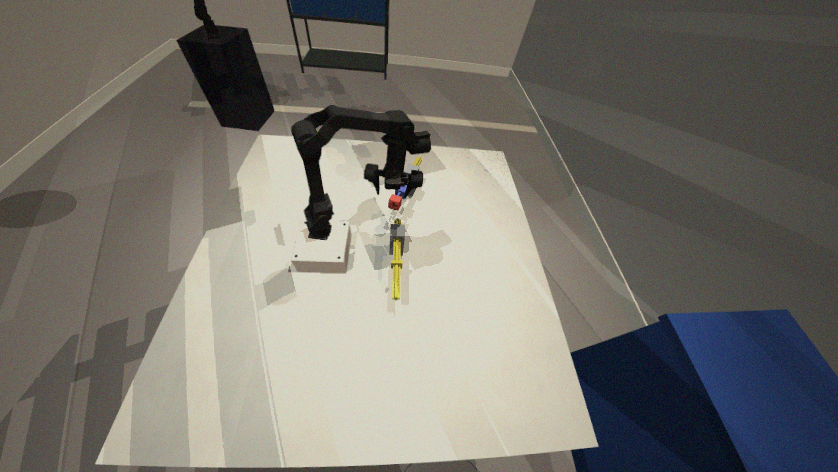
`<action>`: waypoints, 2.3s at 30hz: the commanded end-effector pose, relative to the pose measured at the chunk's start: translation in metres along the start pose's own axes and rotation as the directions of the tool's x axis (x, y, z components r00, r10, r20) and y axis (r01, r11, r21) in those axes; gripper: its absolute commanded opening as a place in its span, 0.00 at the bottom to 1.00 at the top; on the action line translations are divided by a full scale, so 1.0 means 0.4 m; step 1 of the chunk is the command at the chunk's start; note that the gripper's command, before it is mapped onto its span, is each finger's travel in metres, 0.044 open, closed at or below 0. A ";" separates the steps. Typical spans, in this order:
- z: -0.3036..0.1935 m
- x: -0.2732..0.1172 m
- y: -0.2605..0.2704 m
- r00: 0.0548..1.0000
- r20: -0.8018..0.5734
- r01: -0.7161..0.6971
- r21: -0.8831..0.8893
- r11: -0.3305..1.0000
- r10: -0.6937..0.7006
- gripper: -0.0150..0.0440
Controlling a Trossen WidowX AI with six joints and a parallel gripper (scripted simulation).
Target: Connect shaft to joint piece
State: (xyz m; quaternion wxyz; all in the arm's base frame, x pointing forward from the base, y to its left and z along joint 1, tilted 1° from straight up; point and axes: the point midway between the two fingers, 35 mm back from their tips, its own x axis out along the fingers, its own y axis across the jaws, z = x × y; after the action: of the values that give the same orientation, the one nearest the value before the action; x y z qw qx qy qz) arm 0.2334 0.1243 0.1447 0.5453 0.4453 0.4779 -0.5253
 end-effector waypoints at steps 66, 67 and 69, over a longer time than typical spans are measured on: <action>-0.106 0.270 0.027 1.000 0.030 -0.003 0.247 0.969 -0.004 0.82; -0.106 0.270 0.027 1.000 0.030 -0.003 0.247 0.969 -0.004 0.78; -0.106 0.270 0.027 1.000 0.030 -0.003 0.247 0.969 -0.004 0.69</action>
State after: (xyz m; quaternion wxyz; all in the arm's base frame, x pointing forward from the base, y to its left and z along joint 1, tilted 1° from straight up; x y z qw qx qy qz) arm 0.2412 0.1508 0.0322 0.4927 0.5025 0.3989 -0.5879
